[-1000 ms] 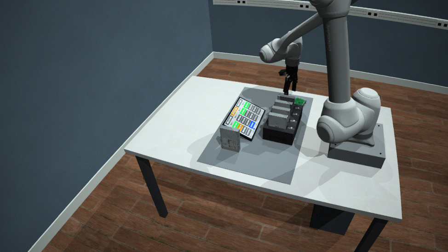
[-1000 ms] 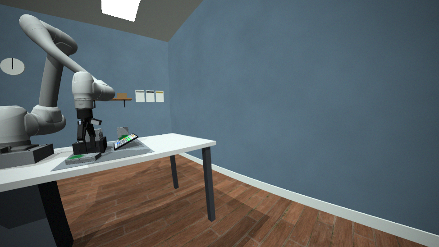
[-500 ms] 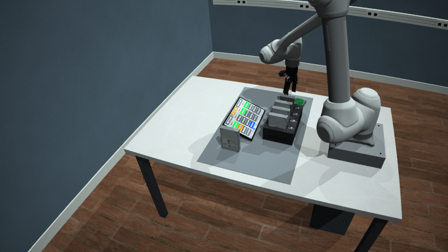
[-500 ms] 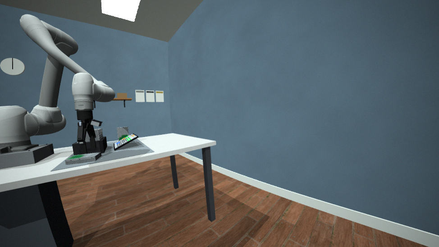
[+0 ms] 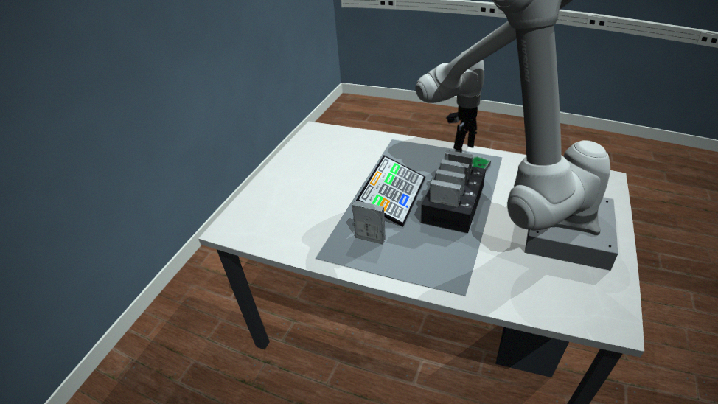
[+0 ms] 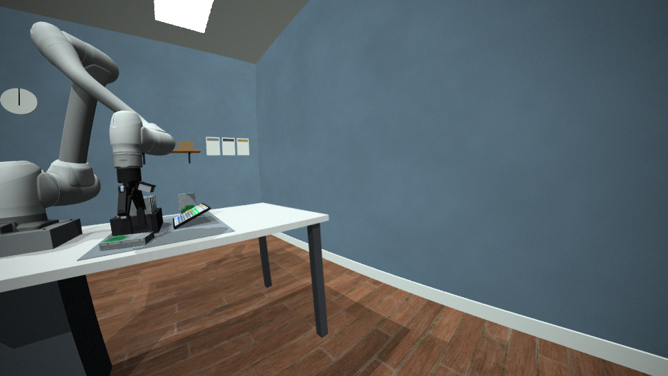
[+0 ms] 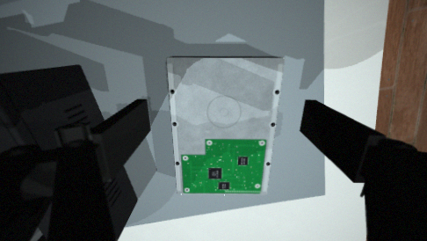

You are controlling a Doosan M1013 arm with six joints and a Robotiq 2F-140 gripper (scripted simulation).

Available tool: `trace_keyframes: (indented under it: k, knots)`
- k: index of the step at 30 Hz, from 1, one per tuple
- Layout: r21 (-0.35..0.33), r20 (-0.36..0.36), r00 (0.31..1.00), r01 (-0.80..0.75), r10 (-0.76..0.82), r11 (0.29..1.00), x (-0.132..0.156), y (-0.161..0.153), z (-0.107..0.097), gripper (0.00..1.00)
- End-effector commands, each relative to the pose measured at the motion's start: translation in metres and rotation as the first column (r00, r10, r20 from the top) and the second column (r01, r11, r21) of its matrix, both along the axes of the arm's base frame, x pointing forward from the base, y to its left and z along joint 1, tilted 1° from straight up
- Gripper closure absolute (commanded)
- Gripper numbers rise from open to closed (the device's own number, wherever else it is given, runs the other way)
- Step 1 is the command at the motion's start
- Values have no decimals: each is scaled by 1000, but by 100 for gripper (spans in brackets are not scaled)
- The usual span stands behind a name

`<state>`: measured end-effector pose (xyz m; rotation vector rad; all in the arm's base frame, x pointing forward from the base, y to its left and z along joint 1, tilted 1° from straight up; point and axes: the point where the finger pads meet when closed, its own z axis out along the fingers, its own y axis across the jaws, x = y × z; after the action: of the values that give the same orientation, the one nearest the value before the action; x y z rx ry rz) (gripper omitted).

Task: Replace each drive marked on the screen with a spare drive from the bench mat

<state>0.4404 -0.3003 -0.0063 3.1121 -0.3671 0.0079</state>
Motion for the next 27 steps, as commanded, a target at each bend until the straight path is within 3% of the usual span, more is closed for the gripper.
trace_keyframes:
  k: [1, 27]
  knots:
    - [0, 1, 1000, 0, 0, 1000, 0, 0, 0, 11]
    - [0, 1, 1000, 0, 0, 1000, 1, 0, -21, 11]
